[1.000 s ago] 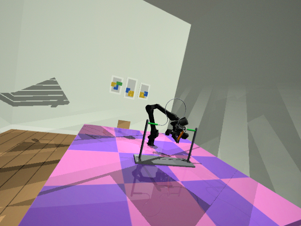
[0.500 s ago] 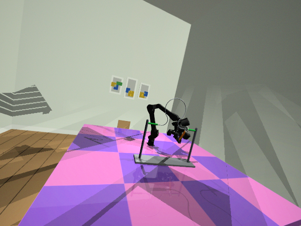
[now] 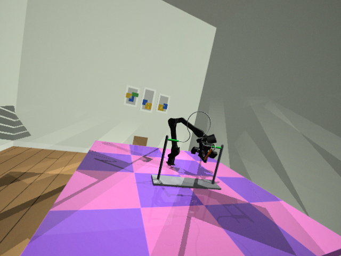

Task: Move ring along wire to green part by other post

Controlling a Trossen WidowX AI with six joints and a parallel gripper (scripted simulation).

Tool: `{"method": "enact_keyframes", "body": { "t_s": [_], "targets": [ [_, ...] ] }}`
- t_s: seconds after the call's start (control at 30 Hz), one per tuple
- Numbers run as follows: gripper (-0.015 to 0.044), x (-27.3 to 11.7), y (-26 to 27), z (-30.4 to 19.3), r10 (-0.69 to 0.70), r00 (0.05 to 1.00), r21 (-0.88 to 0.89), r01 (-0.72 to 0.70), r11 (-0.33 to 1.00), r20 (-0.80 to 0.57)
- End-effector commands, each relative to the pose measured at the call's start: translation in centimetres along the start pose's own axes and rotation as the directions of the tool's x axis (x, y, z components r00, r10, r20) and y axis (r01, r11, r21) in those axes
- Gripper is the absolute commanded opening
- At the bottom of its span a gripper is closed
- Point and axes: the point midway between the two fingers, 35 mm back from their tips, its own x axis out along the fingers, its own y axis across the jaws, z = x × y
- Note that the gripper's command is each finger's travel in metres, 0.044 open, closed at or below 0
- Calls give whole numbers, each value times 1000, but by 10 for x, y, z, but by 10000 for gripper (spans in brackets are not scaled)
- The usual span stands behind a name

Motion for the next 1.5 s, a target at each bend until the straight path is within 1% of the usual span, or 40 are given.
{"method": "enact_keyframes", "body": {
  "t_s": [0.0,0.57,1.3,1.47],
  "targets": [
    [-150,0,4,0,-4,1000,0,4,1000,4],
    [-150,6,11,-9,-5,1000,0,5,1000,9],
    [-150,6,11,-9,-5,1000,0,5,1000,9],
    [-19,6,11,-9,-4,1000,-1,4,1000,11]
  ]
}}
